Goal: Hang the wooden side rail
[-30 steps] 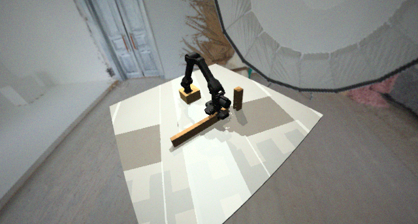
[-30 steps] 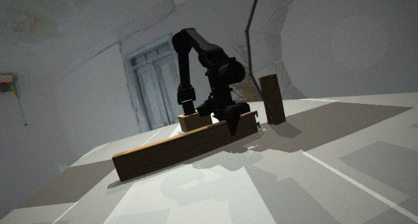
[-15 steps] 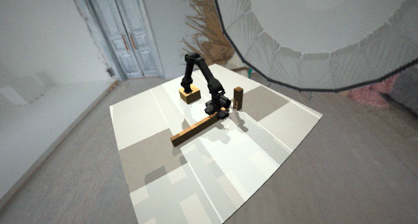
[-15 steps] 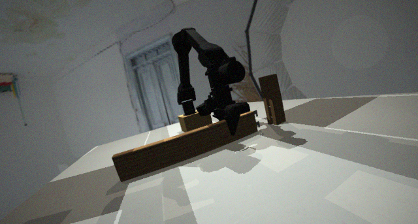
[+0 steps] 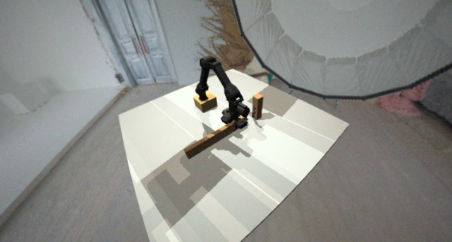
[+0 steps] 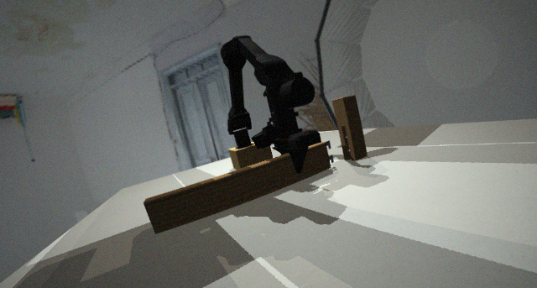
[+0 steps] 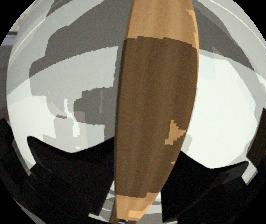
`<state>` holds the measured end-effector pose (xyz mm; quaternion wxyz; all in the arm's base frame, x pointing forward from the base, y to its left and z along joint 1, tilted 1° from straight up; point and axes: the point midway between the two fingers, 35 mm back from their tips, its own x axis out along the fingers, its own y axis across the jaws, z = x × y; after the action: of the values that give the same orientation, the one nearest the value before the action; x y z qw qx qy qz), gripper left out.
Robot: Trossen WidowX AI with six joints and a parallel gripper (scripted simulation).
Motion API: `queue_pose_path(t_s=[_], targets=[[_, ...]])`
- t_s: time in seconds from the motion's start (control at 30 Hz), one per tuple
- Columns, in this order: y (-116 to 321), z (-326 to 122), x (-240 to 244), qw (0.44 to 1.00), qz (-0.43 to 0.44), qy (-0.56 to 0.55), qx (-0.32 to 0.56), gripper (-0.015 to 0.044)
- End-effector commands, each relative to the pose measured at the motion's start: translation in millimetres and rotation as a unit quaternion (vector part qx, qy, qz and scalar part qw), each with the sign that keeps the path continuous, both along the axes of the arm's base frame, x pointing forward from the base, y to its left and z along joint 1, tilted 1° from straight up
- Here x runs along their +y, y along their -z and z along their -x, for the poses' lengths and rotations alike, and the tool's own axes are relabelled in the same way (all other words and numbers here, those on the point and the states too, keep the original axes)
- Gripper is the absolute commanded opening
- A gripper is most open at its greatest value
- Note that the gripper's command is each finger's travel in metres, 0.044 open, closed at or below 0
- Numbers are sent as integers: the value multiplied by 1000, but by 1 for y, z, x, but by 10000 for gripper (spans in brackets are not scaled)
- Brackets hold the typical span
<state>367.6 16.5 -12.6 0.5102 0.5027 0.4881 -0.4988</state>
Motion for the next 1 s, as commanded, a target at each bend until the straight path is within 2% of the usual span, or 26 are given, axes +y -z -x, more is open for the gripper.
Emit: queue_pose_path(t_s=[0.0, 0.97], targets=[[-6, -3, 0, 1000, 0, -1, -7, 0], [-11, -2, 0, 1000, 0, -1, -7, 0]])
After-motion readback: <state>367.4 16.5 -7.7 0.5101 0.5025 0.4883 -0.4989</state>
